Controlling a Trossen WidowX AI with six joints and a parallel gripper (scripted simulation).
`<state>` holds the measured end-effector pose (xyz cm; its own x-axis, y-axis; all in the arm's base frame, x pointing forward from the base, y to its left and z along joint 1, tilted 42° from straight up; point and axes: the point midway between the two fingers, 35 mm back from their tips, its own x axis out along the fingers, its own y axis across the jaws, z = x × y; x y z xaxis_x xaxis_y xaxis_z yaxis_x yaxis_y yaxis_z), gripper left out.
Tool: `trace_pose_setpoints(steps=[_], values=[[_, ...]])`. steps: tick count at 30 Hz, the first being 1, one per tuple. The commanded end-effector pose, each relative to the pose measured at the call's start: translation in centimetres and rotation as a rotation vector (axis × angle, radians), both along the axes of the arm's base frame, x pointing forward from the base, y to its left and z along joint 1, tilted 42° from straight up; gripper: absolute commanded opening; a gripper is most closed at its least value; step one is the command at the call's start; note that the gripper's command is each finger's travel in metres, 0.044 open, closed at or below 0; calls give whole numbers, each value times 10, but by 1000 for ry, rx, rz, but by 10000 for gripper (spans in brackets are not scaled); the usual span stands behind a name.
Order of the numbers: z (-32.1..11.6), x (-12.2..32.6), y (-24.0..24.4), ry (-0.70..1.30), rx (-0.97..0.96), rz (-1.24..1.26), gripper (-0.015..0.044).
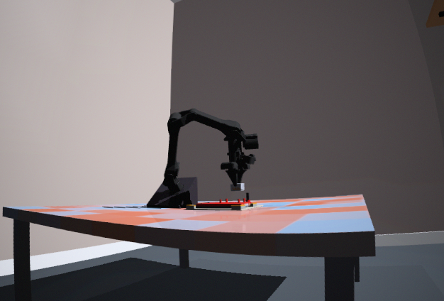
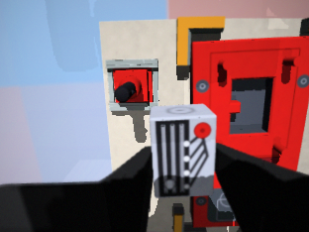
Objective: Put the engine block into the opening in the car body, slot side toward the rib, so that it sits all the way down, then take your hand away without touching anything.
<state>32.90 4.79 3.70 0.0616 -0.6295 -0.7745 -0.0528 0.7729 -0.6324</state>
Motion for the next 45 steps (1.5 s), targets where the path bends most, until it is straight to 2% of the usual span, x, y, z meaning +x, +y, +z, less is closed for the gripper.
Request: trace_pose_setpoints(steps=[1,23,29,45], values=[[4,2,-11,2,-8,3,0],[25,11,-70,8,-43,1,0],[25,11,-70,12,-44,6,157],[25,13,-70,8,-43,1,158]])
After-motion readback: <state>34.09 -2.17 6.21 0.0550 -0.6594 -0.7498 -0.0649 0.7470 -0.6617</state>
